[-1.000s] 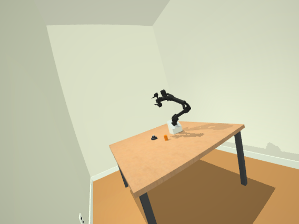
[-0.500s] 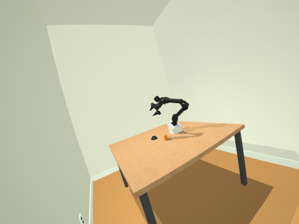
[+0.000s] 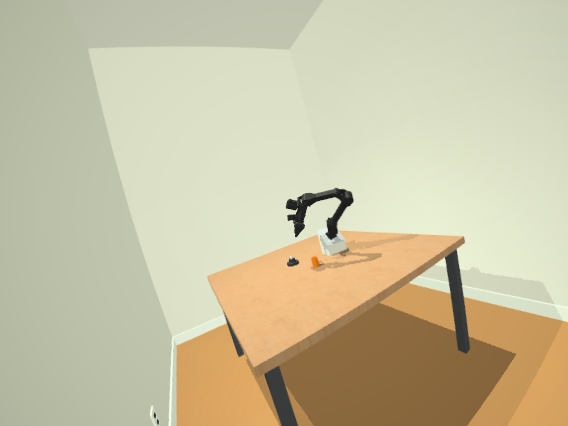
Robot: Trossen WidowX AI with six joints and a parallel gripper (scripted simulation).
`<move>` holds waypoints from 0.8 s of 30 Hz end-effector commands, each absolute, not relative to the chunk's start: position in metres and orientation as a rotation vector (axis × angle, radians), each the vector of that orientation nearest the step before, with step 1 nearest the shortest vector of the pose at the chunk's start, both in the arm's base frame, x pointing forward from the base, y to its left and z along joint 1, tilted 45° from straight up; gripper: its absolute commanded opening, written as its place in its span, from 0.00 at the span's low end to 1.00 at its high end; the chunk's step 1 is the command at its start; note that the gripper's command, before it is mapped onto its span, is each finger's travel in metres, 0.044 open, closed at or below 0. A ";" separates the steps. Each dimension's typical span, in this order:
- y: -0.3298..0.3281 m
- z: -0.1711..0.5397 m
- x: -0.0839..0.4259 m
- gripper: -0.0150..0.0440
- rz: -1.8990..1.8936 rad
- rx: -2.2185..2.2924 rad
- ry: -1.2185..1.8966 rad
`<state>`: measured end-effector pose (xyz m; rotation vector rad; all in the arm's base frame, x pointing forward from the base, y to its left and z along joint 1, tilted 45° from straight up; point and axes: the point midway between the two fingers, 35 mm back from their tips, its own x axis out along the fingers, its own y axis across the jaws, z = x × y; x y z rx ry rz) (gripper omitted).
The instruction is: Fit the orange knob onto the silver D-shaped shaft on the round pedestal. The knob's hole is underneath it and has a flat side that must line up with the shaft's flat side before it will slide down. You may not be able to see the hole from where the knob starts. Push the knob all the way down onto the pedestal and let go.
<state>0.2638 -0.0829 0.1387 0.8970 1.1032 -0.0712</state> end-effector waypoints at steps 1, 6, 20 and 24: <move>-0.006 0.126 0.258 1.00 -0.193 1.355 1.423; 0.031 0.123 0.248 1.00 -0.375 1.580 1.626; 0.032 0.122 0.244 1.00 -0.384 1.588 1.635; 0.051 0.103 0.247 1.00 -0.384 1.588 1.635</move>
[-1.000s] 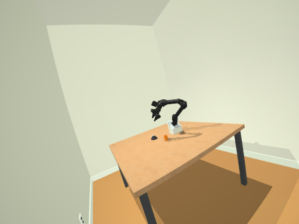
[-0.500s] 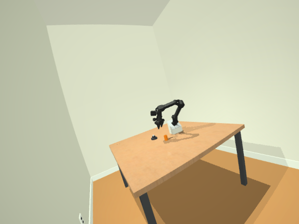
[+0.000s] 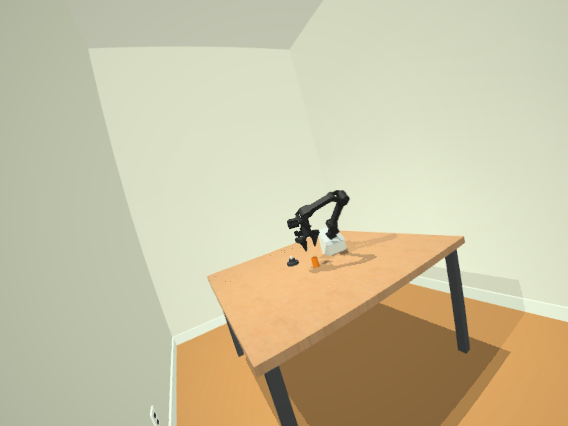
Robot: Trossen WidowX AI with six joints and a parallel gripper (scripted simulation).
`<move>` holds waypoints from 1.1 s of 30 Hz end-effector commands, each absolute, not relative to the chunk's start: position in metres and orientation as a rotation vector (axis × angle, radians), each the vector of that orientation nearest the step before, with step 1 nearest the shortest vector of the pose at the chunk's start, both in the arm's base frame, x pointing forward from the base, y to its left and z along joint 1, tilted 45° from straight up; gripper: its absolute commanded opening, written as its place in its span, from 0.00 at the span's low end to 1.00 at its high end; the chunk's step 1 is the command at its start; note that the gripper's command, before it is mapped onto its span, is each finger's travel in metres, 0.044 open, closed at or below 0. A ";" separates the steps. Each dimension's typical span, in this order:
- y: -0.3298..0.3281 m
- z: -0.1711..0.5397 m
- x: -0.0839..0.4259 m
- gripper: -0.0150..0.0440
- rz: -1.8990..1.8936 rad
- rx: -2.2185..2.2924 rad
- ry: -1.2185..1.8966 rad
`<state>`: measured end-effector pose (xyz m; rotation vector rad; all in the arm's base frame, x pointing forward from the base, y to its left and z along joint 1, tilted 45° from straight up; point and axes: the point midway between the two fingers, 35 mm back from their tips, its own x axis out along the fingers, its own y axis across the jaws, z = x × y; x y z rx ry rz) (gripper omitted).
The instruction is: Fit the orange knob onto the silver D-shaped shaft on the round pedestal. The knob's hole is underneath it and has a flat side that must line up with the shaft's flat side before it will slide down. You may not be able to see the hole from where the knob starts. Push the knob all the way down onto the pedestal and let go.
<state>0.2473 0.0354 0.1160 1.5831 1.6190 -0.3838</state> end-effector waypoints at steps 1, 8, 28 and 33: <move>0.055 0.099 0.247 1.00 -0.383 1.589 1.635; 0.064 0.088 0.246 1.00 -0.382 1.589 1.635; 0.083 0.067 0.251 1.00 -0.385 1.587 1.634; 0.089 0.061 0.252 1.00 -0.384 1.587 1.634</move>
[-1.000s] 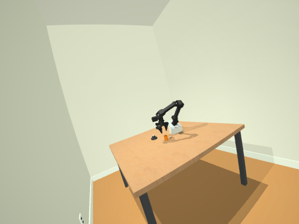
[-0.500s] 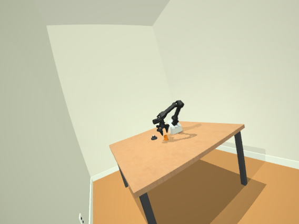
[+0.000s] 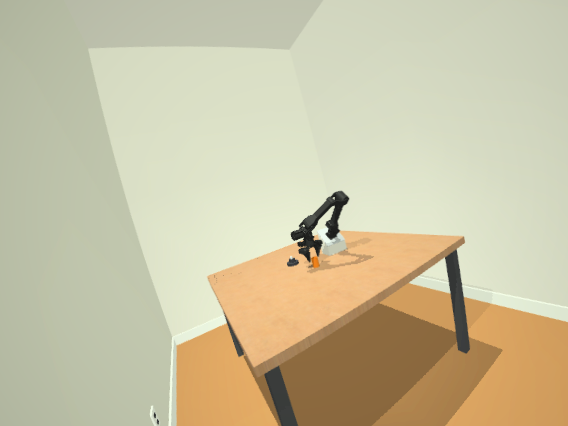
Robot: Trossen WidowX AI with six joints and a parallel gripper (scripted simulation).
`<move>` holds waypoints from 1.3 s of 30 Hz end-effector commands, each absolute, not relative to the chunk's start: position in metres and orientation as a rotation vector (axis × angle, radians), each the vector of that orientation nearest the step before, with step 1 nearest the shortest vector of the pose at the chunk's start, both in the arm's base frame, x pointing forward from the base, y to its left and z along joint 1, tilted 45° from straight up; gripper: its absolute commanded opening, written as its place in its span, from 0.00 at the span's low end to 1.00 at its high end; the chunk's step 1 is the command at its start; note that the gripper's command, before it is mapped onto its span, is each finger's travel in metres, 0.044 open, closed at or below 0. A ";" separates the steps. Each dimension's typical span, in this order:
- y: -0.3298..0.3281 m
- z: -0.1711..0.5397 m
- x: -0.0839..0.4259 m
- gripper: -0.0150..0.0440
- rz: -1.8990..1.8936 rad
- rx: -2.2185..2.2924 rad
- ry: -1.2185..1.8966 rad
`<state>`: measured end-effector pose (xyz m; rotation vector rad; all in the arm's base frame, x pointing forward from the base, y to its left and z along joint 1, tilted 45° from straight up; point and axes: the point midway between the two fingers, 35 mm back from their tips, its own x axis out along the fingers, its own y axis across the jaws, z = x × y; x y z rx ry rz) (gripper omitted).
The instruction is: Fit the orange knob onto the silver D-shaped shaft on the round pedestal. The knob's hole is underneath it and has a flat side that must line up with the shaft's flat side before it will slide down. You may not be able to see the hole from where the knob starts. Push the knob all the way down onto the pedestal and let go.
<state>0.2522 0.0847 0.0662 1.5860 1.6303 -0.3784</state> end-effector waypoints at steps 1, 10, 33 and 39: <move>0.090 0.060 0.252 1.00 -0.384 1.587 1.634; 0.100 0.050 0.253 1.00 -0.383 1.588 1.635; 0.114 0.039 0.254 0.56 -0.379 1.592 1.636; 0.114 0.039 0.254 0.49 -0.379 1.592 1.636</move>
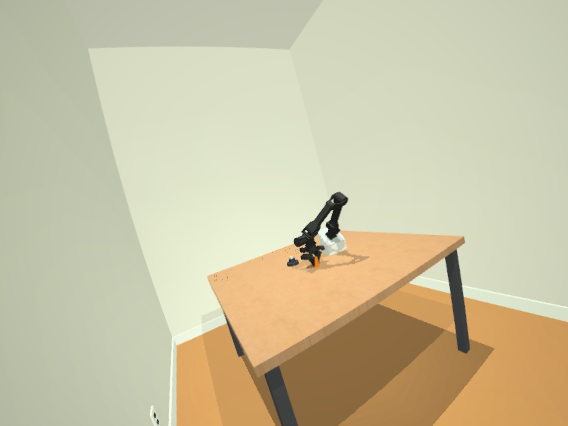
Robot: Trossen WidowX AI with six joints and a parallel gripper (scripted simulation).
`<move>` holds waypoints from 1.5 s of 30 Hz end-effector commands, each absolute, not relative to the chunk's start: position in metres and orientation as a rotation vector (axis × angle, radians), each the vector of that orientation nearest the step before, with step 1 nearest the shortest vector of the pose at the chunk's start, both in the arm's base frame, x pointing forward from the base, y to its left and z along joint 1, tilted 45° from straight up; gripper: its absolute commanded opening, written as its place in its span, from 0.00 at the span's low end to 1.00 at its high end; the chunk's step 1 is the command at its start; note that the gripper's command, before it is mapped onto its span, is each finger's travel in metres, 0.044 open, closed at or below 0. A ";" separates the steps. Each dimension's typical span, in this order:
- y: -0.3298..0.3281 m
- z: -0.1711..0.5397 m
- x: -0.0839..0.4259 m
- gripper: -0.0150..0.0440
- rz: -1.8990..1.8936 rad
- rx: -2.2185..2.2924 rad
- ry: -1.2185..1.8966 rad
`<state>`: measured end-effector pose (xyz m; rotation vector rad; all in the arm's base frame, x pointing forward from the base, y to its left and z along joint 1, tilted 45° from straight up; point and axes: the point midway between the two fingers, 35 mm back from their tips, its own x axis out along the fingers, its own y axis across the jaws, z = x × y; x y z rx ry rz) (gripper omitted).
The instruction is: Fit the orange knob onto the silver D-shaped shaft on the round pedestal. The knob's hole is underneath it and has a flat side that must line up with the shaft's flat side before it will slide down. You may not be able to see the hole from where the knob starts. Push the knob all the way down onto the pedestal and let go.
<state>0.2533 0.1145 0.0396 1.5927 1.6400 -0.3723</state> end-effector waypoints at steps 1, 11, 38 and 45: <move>0.114 0.039 0.254 0.44 -0.379 1.592 1.636; 0.078 0.067 0.258 0.25 -0.397 1.577 1.628; 0.011 0.139 0.239 0.25 -0.342 1.658 1.557; -0.002 0.147 0.237 0.25 -0.258 1.773 1.411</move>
